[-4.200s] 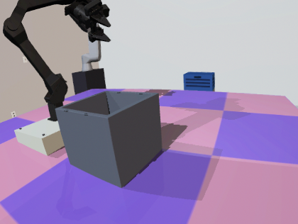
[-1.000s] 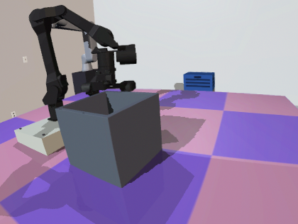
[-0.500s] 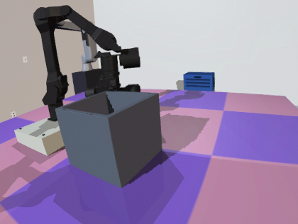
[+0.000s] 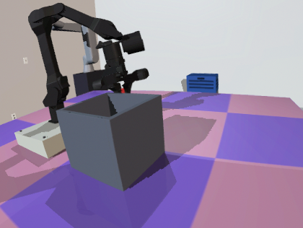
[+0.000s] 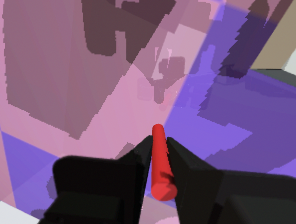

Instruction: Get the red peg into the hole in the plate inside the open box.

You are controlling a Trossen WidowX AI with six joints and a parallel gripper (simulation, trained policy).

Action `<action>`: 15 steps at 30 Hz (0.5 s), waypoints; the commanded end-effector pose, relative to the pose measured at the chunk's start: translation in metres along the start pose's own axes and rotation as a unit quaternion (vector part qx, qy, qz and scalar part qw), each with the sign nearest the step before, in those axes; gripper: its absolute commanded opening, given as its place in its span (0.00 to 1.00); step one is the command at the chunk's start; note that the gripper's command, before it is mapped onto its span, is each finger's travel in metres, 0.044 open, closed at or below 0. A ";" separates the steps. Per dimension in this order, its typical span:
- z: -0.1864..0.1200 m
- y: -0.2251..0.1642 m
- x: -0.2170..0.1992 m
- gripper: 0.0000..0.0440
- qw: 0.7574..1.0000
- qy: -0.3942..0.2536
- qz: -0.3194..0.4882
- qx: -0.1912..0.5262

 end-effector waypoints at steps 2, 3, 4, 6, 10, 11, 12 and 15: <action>-0.021 0.001 0.007 0.00 1.000 0.028 -0.002 0.013; -0.025 0.001 0.008 0.00 0.999 0.035 -0.003 0.014; -0.029 0.002 0.010 0.00 0.999 0.041 -0.004 0.014; -0.038 0.004 0.012 0.00 0.998 0.053 -0.006 0.014; -0.058 0.010 0.016 0.00 0.997 0.076 -0.009 0.010; -0.063 0.012 0.017 0.00 0.997 0.081 -0.009 0.008; -0.068 0.014 0.018 0.00 0.996 0.087 -0.009 0.006; -0.082 0.021 0.021 0.00 0.995 0.102 -0.009 -0.002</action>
Point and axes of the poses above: the point midway between the two fingers, 35 mm back from their tips, its own z axis out along the fingers, its own x axis across the jaws, y = z × x, the point moved 10 cm from there along -z, back along the fingers, and after that the axes turned 6 degrees about z, right-handed, at the moved point
